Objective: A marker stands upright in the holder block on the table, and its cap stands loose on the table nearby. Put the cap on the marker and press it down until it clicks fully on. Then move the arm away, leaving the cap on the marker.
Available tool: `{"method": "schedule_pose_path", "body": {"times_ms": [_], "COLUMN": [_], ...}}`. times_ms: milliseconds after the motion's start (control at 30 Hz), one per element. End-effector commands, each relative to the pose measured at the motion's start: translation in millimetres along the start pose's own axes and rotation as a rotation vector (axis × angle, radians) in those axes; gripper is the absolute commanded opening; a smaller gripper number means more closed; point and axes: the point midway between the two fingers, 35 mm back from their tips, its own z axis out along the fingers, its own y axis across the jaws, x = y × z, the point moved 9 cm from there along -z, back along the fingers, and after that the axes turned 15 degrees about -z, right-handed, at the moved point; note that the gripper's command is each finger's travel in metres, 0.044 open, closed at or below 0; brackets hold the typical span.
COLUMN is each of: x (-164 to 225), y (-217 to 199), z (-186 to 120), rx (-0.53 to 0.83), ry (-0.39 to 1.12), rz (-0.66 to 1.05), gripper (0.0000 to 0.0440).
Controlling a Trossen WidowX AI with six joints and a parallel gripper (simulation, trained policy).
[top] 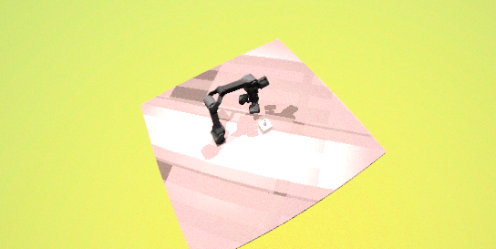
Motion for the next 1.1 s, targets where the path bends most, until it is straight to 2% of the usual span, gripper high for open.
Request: {"method": "schedule_pose_path", "body": {"times_ms": [0, 667, 1067], "x": [5.8, 25.6, 29.2], "y": [9.3, 78.3, 93.1], "z": [-10.1, -26.3, -14.5], "rx": [0.012, 0.011, 0.026], "ry": [0.008, -0.014, -0.066], "rz": [0.012, 0.141, 0.168], "gripper": [0.0, 0.0, 0.0]}}
